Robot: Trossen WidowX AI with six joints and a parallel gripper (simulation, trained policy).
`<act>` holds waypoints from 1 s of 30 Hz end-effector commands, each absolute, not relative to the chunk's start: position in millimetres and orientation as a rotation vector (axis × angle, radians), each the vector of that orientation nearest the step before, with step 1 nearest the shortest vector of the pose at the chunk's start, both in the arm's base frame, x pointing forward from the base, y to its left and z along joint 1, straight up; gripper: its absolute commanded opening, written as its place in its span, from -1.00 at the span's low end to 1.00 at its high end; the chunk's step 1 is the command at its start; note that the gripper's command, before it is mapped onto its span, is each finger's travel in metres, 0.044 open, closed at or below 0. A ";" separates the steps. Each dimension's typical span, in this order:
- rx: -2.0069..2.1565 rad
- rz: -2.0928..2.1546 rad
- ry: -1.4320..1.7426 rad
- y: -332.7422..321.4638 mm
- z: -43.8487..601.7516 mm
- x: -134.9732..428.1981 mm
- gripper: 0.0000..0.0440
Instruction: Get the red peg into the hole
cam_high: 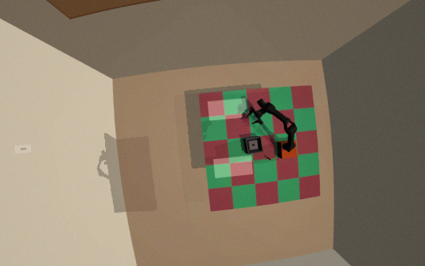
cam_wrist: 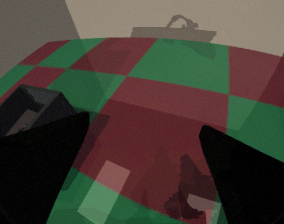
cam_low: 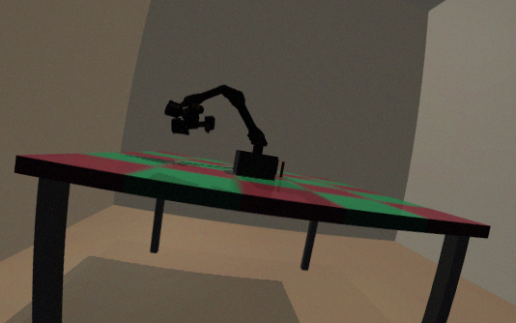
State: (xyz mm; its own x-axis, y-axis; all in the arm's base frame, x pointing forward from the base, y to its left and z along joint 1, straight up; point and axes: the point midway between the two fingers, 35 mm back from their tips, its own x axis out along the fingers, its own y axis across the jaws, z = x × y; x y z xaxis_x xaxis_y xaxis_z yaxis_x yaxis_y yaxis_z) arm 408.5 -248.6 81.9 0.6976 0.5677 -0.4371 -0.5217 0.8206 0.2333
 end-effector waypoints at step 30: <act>0.153 0.383 0.907 -13.6 231.7 436.9 1.00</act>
State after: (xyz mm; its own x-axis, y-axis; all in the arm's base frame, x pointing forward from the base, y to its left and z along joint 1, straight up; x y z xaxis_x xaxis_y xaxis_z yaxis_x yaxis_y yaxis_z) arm 449.3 -30.7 229.1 0.5761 0.4009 -0.7124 -0.3194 0.9126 0.2553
